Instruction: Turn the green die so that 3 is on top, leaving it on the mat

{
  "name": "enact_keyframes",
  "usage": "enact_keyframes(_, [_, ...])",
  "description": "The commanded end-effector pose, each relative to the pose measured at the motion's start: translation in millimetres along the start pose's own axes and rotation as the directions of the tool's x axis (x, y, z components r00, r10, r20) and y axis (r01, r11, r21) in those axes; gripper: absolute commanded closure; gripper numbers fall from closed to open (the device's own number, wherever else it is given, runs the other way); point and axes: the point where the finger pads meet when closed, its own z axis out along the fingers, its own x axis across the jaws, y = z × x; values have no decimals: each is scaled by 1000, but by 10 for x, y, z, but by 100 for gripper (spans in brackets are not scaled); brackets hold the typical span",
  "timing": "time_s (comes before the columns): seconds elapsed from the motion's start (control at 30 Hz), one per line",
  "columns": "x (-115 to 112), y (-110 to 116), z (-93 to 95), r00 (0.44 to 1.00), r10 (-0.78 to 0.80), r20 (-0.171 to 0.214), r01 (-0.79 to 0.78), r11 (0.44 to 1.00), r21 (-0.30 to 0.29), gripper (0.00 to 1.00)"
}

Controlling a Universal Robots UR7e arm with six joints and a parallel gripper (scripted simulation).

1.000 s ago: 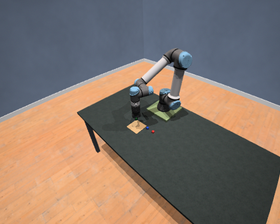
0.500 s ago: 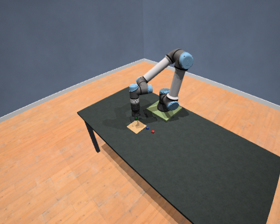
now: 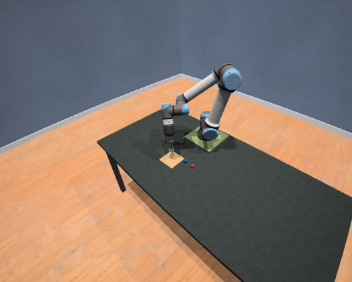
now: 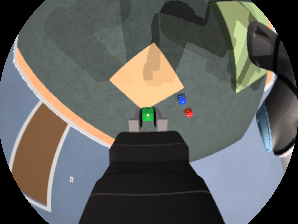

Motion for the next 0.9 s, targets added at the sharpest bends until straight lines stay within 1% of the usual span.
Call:
enact_keyframes(0.0, [11,-26,7,1000,-8,-14,6,988,-152,60])
enact_keyframes(0.1, [10,-36,7,1000,-9,-14,5,969,-248,60])
enact_keyframes(0.13, [10,-36,6,1000,-9,-14,5,968,-251,60])
enact_keyframes(0.2, [12,-43,8,1000,-9,-16,4,952,-307,60])
enact_keyframes(0.27, [12,-43,8,1000,-9,-16,4,952,-307,60])
enact_keyframes(0.4, [6,-52,2,1000,-8,-12,3,917,-399,60])
enact_keyframes(0.5, [11,-59,7,1000,-10,-16,2,895,-447,60])
enact_keyframes(0.67, [8,-65,3,1000,-9,-14,1,868,-497,60])
enact_keyframes(0.87, [6,-66,-1,1000,-8,-12,1,858,-513,60])
